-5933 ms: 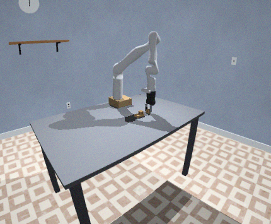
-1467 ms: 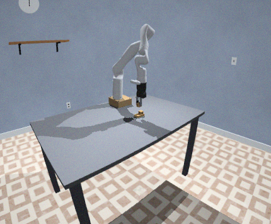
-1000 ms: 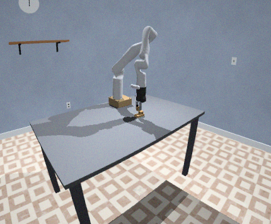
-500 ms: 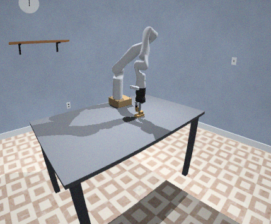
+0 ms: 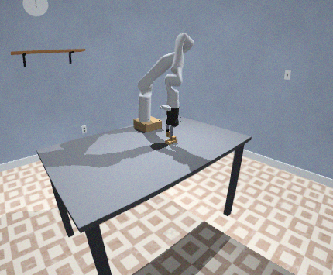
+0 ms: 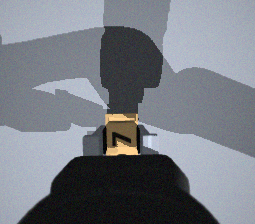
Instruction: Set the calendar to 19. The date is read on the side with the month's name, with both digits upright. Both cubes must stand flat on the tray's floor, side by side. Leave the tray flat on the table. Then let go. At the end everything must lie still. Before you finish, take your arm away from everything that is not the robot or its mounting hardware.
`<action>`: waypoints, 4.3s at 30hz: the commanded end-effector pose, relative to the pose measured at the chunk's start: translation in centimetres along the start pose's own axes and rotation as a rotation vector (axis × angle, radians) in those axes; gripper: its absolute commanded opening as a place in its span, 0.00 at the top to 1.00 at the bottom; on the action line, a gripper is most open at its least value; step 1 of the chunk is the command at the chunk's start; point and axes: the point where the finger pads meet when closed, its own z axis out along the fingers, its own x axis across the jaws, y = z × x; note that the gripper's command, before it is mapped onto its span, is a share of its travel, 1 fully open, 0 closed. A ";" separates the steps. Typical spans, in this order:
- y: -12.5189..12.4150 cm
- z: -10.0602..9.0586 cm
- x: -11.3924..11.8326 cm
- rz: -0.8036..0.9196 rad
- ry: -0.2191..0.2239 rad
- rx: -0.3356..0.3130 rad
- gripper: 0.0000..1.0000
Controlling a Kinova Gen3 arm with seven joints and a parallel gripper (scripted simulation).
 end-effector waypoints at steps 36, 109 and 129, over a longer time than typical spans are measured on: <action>0.0 0.0 -0.1 0.000 -0.001 0.000 0.43; 0.0 2.4 -0.1 0.000 -0.001 0.000 0.43; 0.0 2.4 -0.1 0.000 -0.001 0.000 0.43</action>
